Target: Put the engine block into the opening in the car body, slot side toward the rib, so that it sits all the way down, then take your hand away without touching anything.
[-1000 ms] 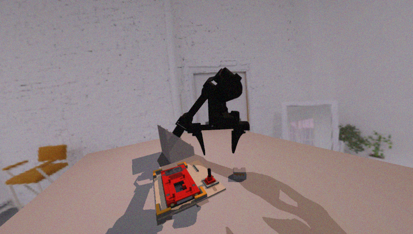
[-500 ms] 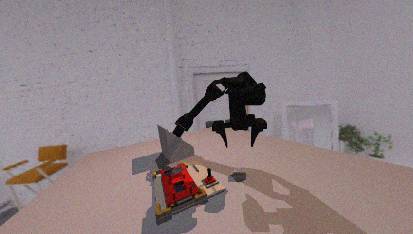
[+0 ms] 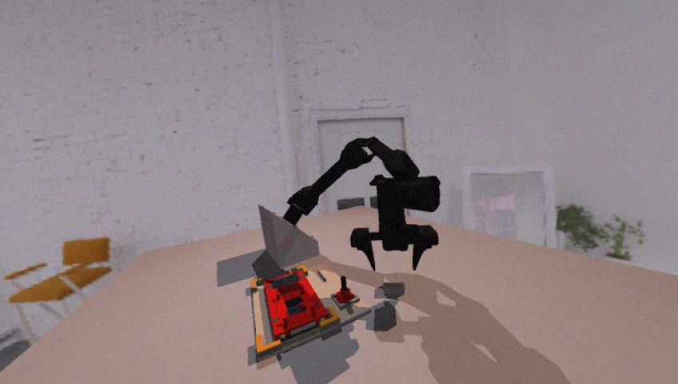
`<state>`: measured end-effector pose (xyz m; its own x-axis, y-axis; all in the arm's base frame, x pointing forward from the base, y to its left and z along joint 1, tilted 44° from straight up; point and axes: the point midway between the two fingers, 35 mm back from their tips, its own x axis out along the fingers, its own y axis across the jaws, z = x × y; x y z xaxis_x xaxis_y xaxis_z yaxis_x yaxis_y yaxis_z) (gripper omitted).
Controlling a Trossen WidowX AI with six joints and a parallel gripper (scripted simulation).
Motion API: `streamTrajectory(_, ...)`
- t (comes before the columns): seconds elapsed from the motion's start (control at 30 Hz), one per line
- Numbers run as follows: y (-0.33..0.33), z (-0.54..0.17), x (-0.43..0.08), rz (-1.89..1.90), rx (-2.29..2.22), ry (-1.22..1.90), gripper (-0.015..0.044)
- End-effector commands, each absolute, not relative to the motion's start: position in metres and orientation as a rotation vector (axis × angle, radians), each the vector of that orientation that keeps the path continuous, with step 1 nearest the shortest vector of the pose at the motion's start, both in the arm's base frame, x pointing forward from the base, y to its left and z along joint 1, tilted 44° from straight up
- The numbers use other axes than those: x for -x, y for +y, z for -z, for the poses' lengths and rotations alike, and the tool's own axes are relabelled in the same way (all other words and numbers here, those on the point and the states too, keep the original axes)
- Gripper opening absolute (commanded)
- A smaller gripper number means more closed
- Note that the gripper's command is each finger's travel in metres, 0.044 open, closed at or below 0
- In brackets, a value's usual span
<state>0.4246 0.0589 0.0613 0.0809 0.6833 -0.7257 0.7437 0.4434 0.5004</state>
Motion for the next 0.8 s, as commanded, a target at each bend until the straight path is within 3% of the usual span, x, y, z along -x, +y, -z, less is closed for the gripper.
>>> streamTrajectory(0.0,0.066,-0.056,-0.422,0.071,-1.272,1.636,0.0440)
streamTrajectory(0.77,0.089,-0.031,-0.425,0.070,-1.273,1.636,0.0440)
